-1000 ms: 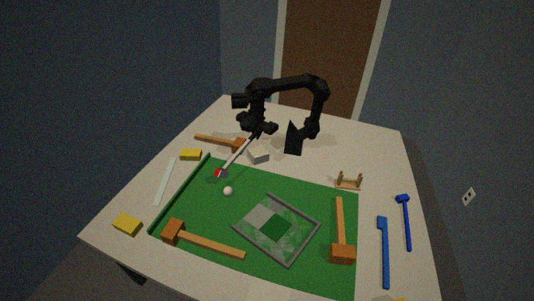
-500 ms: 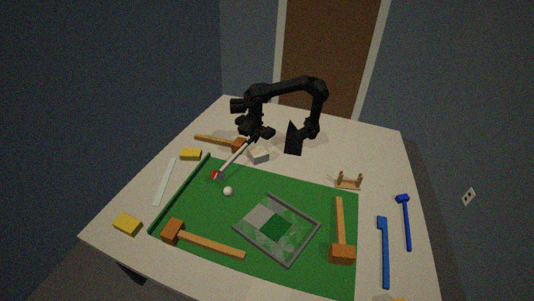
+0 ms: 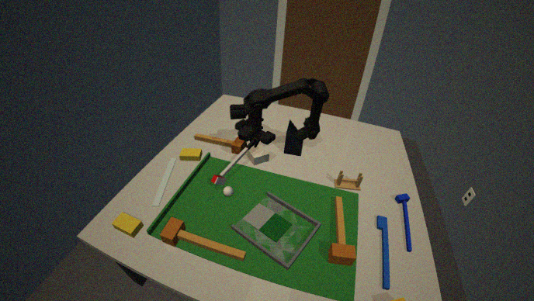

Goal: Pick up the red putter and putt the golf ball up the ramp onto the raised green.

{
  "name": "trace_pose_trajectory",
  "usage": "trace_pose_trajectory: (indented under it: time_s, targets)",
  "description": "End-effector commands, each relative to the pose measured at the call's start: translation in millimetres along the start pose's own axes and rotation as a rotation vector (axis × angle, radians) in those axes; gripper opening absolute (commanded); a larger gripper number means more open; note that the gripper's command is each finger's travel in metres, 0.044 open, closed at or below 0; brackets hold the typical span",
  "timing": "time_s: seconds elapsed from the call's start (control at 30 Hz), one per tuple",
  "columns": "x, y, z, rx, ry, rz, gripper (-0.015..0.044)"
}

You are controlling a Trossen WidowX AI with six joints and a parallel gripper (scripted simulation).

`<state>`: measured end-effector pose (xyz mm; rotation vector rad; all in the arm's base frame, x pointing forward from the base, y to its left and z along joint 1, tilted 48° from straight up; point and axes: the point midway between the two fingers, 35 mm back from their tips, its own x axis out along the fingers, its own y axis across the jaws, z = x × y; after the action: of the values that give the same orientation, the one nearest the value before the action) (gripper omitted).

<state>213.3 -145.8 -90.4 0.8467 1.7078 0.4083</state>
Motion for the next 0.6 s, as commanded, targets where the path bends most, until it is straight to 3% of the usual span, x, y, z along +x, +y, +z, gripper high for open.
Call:
trace_pose_trajectory:
  time_s: [0.0,0.57]
  targets:
    - [7.9,0.7,0.3,0.006,-0.003,0.006,0.0]
    - [18.1,0.6,-0.3,0.0,0.002,0.001,0.0]
